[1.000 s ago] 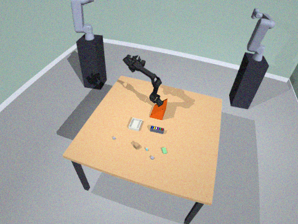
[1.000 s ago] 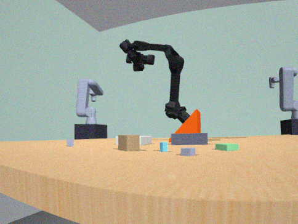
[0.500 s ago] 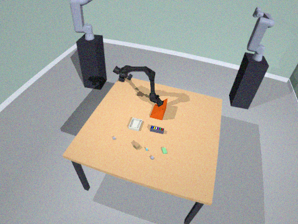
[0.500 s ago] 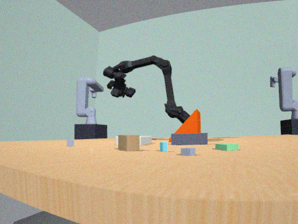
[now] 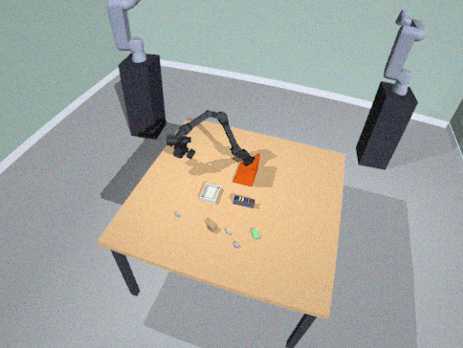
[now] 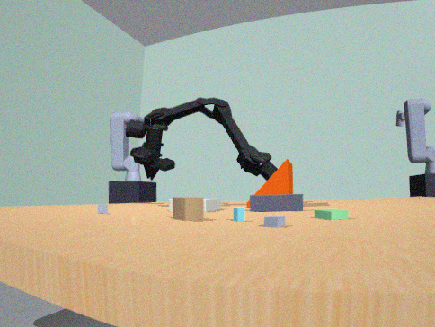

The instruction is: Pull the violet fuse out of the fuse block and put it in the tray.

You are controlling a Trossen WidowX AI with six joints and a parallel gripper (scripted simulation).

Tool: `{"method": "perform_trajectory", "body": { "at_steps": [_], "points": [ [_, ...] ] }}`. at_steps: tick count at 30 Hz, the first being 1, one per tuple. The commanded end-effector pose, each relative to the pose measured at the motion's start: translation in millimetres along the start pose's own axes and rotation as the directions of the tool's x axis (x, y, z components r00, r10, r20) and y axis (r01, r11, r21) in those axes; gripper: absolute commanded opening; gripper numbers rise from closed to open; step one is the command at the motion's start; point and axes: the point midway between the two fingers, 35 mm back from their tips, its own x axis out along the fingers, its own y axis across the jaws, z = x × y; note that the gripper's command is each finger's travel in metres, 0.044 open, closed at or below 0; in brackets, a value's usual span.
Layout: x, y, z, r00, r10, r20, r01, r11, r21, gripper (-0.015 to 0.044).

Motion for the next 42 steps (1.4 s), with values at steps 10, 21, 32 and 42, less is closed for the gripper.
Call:
{"method": "perform_trajectory", "body": {
  "at_steps": [10,21,32,42],
  "points": [
    [-54.5,148.8,145.5,0.936,0.225,0.27,-0.217,0.974,-0.058,0.0068],
    [-152.3,322.5,173.4,0.854,0.401,0.331,-0.367,0.916,-0.164,0.0068],
    [-216.5,485.1,92.7,0.863,0.422,0.279,-0.354,0.898,-0.262,0.0068],
    [-217.2,501.5,78.3,0.87,0.409,0.277,-0.339,0.902,-0.267,0.0068]
  ]
}}
